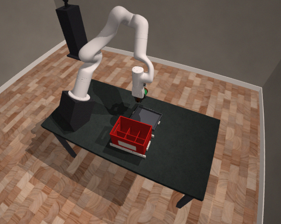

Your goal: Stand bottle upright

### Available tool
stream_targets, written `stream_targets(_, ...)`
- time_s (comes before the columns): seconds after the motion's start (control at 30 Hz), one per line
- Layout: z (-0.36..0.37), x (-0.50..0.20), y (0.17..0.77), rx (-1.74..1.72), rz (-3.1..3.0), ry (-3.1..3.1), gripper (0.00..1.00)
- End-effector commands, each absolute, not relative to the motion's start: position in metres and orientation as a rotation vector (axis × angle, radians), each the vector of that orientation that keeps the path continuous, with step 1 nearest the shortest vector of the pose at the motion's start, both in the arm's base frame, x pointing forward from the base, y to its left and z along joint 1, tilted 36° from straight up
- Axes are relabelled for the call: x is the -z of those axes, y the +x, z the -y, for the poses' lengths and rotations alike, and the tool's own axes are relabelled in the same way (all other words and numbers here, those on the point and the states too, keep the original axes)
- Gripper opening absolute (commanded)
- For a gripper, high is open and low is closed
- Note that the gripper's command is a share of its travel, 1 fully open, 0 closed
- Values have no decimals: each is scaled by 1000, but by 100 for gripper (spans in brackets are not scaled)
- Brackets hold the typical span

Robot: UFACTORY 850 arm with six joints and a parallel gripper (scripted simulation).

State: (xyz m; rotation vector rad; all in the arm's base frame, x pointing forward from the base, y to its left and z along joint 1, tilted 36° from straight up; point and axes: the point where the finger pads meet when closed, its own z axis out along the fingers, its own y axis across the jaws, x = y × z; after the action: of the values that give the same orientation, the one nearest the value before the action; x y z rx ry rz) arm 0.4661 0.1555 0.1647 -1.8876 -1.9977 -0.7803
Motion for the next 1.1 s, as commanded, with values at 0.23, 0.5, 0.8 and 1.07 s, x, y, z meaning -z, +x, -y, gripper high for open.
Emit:
stream_targets(0.23, -155, -165, 467, 793, 2044, -1851, 0)
stream_targets(0.5, -155, -165, 467, 823, 2173, -1741, 0)
stream_targets(0.8, -155, -165, 467, 843, 2259, -1660, 0)
stream_targets(1.07, -155, -165, 467, 846, 2274, -1645, 0)
